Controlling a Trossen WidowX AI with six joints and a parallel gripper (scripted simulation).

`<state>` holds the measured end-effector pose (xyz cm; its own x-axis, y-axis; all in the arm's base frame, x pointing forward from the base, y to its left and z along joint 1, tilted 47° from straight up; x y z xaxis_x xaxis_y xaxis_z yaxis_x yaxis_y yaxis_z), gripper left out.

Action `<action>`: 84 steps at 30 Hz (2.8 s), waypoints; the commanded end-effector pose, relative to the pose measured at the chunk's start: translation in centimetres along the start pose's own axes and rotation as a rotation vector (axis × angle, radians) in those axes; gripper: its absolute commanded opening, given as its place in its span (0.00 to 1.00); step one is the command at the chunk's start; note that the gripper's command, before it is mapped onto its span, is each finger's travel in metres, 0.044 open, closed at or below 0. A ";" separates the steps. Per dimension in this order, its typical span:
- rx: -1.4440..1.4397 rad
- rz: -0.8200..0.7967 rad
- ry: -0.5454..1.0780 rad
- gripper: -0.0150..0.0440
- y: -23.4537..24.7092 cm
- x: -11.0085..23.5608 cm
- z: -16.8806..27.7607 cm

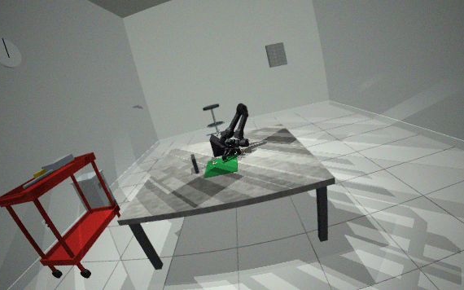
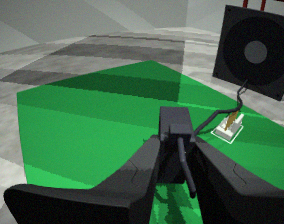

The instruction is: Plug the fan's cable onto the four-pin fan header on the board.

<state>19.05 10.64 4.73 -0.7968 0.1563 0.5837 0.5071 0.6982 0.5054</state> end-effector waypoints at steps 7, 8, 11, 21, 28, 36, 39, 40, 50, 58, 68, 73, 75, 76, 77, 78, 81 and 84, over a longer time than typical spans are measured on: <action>-0.007 -0.001 -0.006 0.25 0.1 -0.2 0.8; -0.007 -0.001 -0.006 0.25 0.1 -0.2 0.8; 0.000 0.000 0.000 0.25 0.1 -0.1 0.7; 0.000 0.000 0.000 0.25 0.1 -0.1 0.7; 0.000 0.000 0.000 0.25 0.1 -0.1 0.7; 0.000 0.000 0.000 0.25 0.1 -0.1 0.7; 0.000 0.000 0.000 0.25 0.1 -0.1 0.7; 0.000 0.000 0.000 0.25 0.1 -0.1 0.7; 0.000 0.000 0.000 0.25 0.1 -0.1 0.7; -0.003 -0.001 0.000 0.43 0.1 -0.1 0.7; -0.003 -0.001 0.000 0.49 0.1 -0.1 0.7; -0.003 -0.001 0.000 0.49 0.1 -0.1 0.7; -0.003 -0.001 0.000 0.49 0.1 -0.1 0.7; -0.003 -0.001 0.000 0.49 0.1 -0.1 0.7; -0.003 -0.001 0.000 0.49 0.1 -0.1 0.7; -0.003 -0.001 0.000 0.49 0.1 -0.1 0.7; -0.003 -0.001 0.000 0.49 0.1 -0.1 0.7; -0.003 -0.001 0.000 0.49 0.1 -0.1 0.7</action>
<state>18.98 11.20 4.23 -0.7974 0.1559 0.5829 0.5074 0.6960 0.5080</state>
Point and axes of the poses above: the point midway between the two fingers, 35 mm back from their tips, its own x axis back along the fingers, its own y axis across the jaws, z = x × y, the point moved 5 cm from there along x, back along the fingers, and after that the axes turned 5 degrees about x, right-handed, at the moved point
